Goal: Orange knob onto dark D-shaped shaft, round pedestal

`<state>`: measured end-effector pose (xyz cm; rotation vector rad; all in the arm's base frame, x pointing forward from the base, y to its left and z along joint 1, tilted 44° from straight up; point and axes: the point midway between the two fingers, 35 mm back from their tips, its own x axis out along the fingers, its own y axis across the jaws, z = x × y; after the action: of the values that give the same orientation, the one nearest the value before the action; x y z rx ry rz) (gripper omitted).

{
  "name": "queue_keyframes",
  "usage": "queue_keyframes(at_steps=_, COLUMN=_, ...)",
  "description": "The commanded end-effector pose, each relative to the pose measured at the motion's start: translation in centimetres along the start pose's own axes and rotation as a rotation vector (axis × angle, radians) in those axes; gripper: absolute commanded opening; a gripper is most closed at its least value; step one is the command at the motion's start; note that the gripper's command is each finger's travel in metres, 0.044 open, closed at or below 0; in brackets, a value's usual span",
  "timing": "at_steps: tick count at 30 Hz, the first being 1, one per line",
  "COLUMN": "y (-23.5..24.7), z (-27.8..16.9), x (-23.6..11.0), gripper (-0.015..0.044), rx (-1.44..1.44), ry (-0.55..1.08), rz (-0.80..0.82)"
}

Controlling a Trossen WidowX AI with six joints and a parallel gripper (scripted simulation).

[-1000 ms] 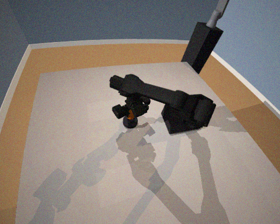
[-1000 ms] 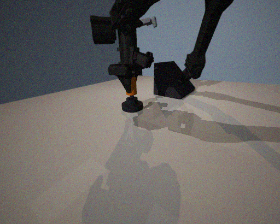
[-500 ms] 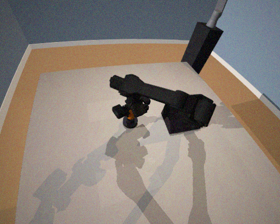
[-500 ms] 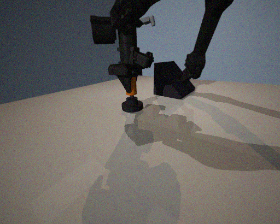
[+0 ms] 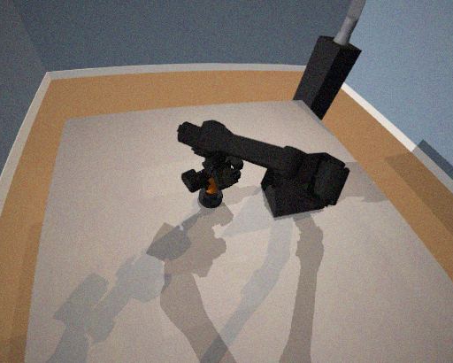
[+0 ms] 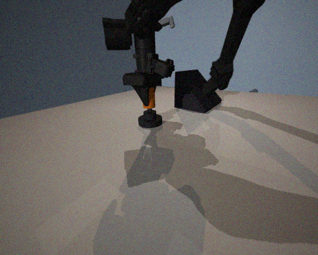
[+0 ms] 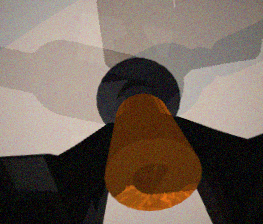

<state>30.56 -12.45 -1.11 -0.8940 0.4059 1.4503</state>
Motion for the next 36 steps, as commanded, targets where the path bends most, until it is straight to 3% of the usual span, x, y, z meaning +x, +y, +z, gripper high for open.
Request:
queue_keyframes(at_steps=1, y=-0.04, z=-0.03, x=-0.01, gripper=0.0000, rx=0.001, ry=0.000, rz=-0.004)
queue_keyframes(at_steps=36, y=0.10, z=-0.01, x=0.02, gripper=0.0000, rx=-0.061, ry=0.000, rz=-0.004)
